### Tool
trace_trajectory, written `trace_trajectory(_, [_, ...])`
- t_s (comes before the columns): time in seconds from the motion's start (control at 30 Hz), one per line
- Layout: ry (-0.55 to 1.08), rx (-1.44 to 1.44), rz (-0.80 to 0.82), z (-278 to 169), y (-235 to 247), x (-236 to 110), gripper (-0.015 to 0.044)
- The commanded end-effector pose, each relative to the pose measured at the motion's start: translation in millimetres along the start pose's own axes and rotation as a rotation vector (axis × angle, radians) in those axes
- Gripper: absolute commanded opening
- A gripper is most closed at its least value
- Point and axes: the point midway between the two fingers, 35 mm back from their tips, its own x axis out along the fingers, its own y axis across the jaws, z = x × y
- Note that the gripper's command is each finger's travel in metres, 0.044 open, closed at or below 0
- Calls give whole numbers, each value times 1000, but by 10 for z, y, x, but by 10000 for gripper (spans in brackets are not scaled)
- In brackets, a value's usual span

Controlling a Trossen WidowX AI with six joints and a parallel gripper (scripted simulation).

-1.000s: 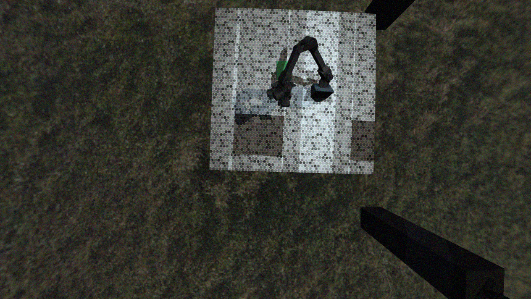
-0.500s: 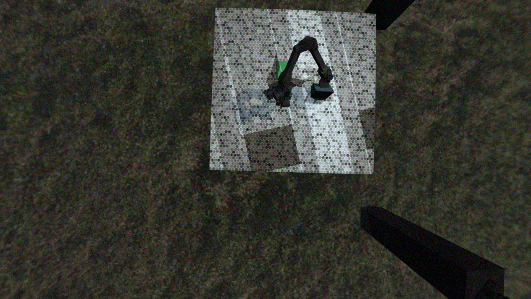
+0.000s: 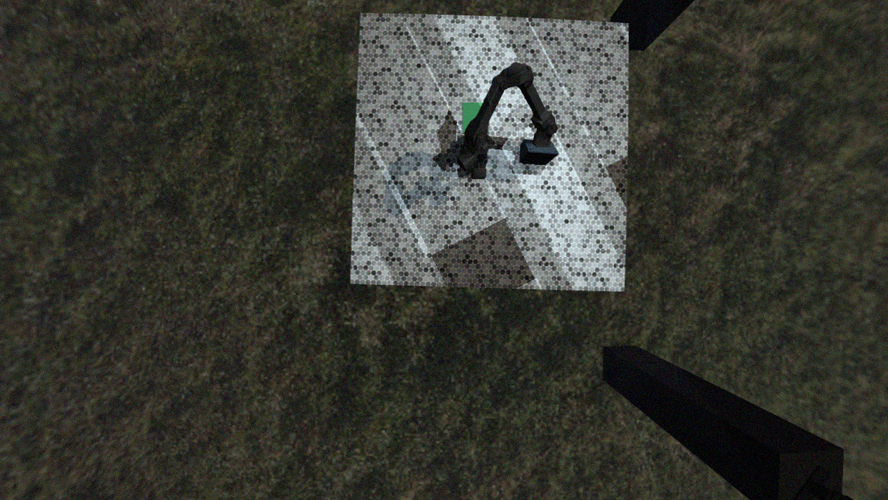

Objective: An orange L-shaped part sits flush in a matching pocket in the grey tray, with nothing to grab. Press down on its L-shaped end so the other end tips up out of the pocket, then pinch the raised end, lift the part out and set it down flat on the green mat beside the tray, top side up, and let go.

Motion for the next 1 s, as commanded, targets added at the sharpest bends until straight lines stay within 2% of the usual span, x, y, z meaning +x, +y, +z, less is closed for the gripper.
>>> trace_trajectory(0.0, [-14,10,12,26,-35,-486,180])
trace_trajectory(0.1, [-13,10,10,-9,-89,-766,180])
trace_trajectory(0.97, [-32,5,15,14,-62,-740,180])
